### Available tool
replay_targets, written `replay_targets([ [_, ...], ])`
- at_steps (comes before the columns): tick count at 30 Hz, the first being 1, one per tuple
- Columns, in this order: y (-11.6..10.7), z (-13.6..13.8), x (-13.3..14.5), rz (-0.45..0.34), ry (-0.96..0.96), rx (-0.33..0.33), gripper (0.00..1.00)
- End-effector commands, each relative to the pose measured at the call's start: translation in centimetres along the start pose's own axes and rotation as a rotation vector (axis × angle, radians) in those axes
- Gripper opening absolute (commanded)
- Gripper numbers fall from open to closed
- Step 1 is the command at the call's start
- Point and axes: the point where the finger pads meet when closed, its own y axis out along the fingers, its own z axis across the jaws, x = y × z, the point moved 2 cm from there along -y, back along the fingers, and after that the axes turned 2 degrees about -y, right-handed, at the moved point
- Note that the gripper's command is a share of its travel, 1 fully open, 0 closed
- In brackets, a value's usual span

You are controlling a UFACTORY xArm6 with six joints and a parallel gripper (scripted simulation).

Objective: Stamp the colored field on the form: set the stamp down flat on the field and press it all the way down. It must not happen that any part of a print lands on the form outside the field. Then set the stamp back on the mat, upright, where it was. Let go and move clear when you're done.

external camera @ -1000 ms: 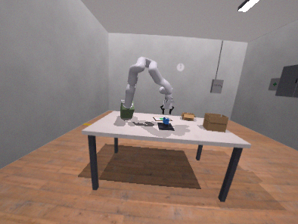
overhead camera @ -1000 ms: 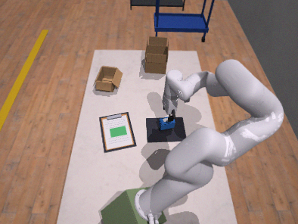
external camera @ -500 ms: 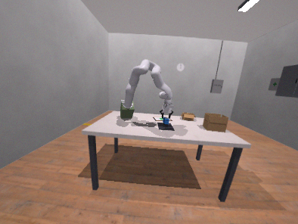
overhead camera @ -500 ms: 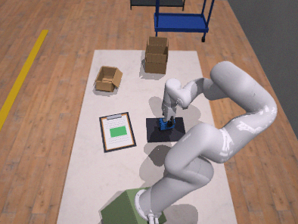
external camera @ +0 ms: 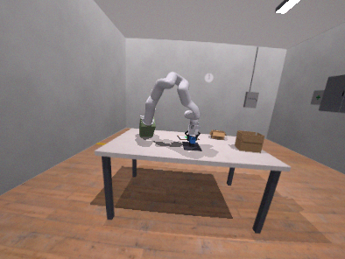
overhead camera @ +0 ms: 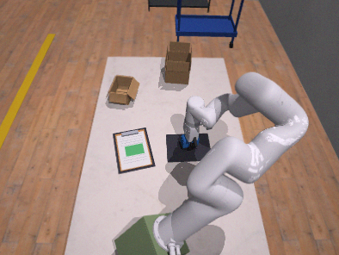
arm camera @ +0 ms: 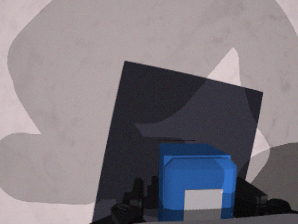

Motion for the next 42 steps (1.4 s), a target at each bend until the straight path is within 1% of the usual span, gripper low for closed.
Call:
replay_targets([
  [1, 0.07, -0.15, -0.06, 0.001, 0.001, -0.004, 0.87],
  [13, 0.07, -0.15, -0.06, 0.001, 0.001, -0.004, 0.87],
  [14, 0.07, -0.15, -0.06, 0.001, 0.001, -0.004, 0.27],
  [42, 0.07, -0.15, -0.06, 0.001, 0.001, -0.004, 0.27],
])
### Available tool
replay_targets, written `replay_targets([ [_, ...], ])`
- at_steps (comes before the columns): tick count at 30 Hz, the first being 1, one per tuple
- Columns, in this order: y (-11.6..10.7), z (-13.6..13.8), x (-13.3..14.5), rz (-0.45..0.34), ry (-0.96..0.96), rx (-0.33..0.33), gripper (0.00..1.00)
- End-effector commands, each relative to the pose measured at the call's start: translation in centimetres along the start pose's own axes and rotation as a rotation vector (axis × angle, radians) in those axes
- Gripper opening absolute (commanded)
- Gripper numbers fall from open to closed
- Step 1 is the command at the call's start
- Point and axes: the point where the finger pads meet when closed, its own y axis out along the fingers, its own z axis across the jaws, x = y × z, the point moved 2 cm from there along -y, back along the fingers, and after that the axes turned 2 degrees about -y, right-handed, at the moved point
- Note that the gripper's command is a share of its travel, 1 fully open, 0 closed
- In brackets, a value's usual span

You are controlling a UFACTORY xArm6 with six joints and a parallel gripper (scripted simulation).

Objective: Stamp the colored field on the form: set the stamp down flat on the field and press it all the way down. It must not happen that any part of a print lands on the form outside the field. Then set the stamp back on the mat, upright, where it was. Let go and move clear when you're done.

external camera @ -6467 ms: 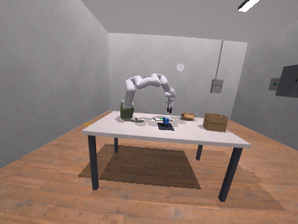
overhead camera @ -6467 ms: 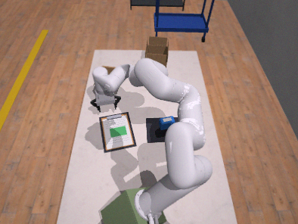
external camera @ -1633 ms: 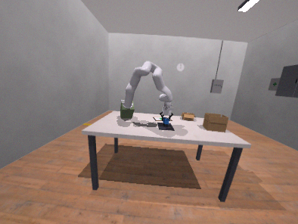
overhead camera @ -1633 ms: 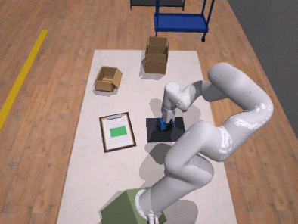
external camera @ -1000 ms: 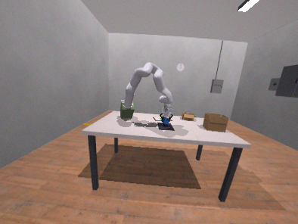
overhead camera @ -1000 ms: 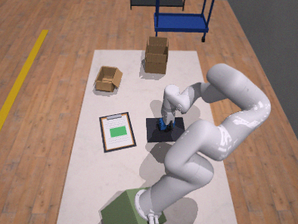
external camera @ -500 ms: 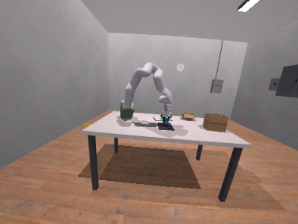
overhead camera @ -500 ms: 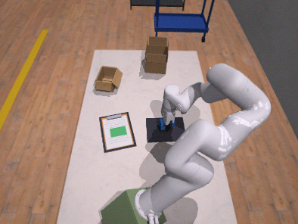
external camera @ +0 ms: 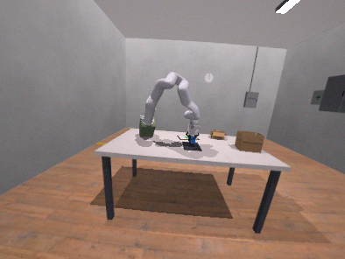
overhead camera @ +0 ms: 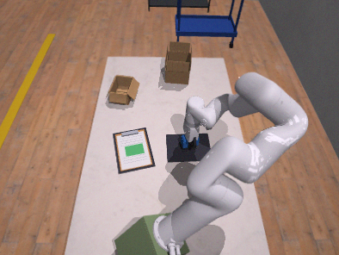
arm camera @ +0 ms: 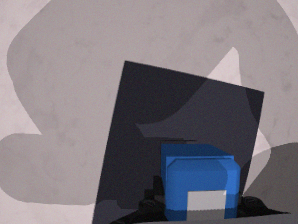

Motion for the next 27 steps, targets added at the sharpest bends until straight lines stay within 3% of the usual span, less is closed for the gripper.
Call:
replay_targets([
  [1, -0.1, -0.1, 0.0, 0.001, 0.001, -0.003, 0.27],
  [18, -0.2, -0.1, 0.0, 0.001, 0.001, -0.003, 0.27],
  [27, -3.6, -0.1, 0.0, 0.001, 0.001, -0.003, 0.27],
])
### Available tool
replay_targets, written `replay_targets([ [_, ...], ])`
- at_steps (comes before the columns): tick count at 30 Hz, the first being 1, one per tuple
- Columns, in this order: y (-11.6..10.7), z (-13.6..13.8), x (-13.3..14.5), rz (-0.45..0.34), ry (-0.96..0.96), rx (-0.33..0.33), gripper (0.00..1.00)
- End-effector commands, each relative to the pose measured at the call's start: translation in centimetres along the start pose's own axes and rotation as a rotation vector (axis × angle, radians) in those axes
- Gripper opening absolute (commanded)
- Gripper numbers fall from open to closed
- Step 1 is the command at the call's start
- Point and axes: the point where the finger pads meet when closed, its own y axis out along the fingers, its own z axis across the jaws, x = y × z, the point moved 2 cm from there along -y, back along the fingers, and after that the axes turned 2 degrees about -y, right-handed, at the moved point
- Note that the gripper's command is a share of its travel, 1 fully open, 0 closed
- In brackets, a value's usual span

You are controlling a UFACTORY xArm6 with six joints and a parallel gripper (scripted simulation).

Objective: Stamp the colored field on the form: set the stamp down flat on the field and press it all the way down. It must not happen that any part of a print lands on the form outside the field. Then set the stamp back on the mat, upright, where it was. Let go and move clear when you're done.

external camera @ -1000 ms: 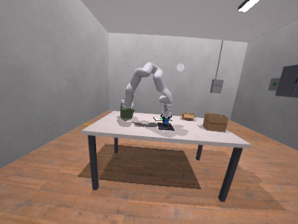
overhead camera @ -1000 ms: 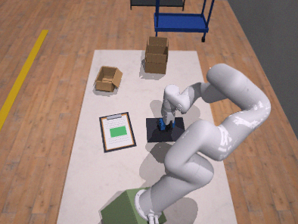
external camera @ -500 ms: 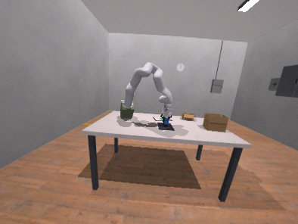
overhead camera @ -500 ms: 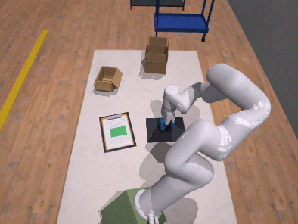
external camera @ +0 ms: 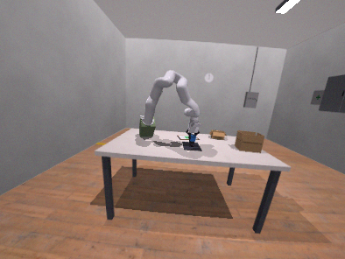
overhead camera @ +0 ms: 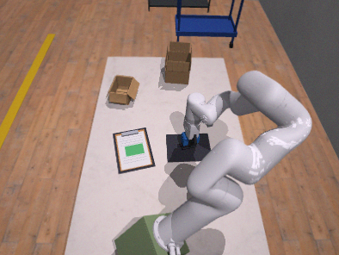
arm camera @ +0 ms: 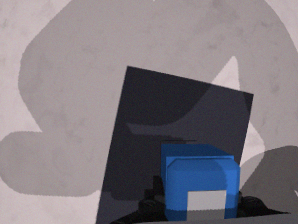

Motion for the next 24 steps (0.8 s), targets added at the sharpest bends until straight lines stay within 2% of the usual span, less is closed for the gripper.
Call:
replay_targets([
  [1, -1.6, -0.1, -0.1, 0.001, 0.001, -0.003, 0.27],
  [14, -1.8, -0.4, 0.5, -0.001, 0.001, -0.003, 0.27],
  [15, -1.8, -1.0, 1.6, -0.005, 0.001, -0.003, 0.27],
  [17, -1.8, -3.1, 6.1, -0.016, 0.002, -0.002, 0.27],
  [20, -1.9, -3.8, 10.2, -0.021, 0.000, 0.000, 0.27],
  [22, -1.9, -3.8, 10.2, -0.021, 0.000, 0.000, 0.27],
  [23, -2.0, -4.6, 15.0, -0.016, -0.001, 0.000, 0.27],
  [24, -2.1, -4.4, 16.1, -0.011, -0.002, -0.001, 0.27],
])
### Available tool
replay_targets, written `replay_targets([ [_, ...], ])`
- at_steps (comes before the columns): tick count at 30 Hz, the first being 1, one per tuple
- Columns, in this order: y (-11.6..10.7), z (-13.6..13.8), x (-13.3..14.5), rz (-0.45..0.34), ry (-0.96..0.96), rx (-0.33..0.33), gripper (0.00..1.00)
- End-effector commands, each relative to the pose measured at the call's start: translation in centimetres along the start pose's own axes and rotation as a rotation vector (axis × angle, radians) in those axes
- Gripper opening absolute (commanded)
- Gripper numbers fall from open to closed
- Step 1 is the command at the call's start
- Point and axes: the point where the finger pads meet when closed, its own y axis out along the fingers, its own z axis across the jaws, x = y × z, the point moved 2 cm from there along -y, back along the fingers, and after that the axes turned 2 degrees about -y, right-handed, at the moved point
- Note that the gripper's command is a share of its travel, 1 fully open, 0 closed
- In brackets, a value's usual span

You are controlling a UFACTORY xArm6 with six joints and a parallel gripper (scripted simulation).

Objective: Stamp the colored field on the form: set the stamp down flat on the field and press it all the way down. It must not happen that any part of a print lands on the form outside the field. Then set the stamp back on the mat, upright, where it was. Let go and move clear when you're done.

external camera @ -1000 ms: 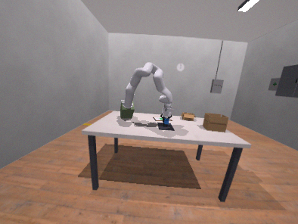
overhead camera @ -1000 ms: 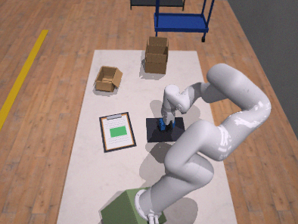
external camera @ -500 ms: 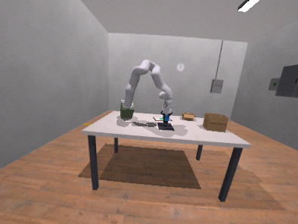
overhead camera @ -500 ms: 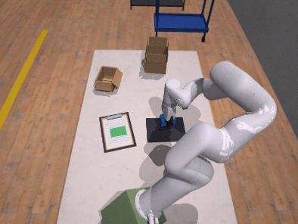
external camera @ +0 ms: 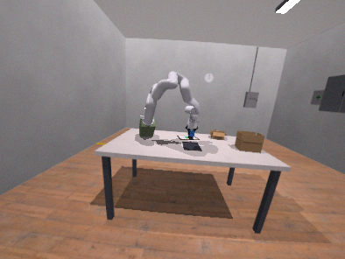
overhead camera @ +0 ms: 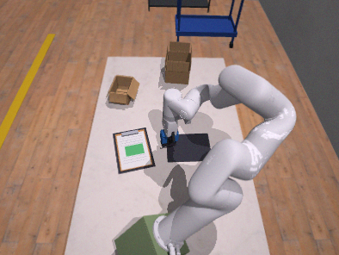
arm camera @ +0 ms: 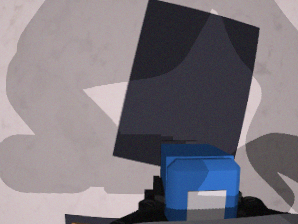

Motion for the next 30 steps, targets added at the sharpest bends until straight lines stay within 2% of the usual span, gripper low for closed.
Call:
replay_targets([
  [1, 0.2, -1.6, 6.8, 0.023, 0.012, -0.003, 0.27],
  [9, 0.6, -3.4, 17.5, 0.029, 0.011, -0.004, 0.27],
  [15, 0.7, -3.7, 18.2, 0.030, 0.012, -0.004, 0.27],
  [20, 1.2, -5.1, 20.6, 0.030, 0.012, -0.004, 0.27],
  [30, 1.1, -4.8, 20.0, 0.030, 0.012, -0.004, 0.27],
])
